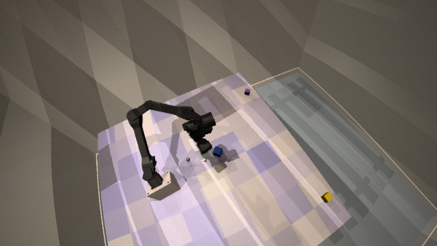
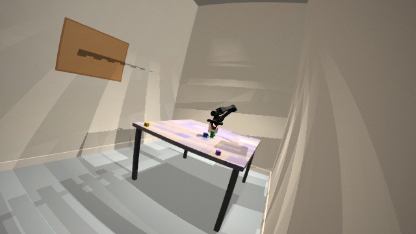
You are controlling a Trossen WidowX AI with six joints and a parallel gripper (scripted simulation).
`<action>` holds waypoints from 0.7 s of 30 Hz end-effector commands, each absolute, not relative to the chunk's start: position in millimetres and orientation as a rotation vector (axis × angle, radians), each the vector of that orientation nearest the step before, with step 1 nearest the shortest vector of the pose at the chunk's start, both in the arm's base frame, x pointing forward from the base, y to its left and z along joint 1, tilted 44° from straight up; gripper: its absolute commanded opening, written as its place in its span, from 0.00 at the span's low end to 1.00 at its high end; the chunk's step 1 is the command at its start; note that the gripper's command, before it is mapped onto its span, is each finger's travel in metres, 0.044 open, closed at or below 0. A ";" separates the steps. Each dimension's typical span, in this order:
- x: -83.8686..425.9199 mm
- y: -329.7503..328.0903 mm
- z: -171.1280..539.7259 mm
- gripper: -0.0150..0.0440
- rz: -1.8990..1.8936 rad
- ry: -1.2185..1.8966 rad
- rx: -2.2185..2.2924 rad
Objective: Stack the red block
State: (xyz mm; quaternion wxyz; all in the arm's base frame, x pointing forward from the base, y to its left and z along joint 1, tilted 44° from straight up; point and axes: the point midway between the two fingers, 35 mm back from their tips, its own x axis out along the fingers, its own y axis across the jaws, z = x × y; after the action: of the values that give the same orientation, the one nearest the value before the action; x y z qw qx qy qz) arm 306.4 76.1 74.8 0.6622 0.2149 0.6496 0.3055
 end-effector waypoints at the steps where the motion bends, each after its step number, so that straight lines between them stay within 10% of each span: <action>1: 304.9 83.3 66.3 0.25 0.691 1.473 0.495; 21: 304.2 93.1 56.2 0.25 0.691 1.473 0.496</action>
State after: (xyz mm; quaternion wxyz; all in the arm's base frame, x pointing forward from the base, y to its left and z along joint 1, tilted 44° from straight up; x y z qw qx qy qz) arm 304.2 92.6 56.4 0.6602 0.2164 0.6512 0.3054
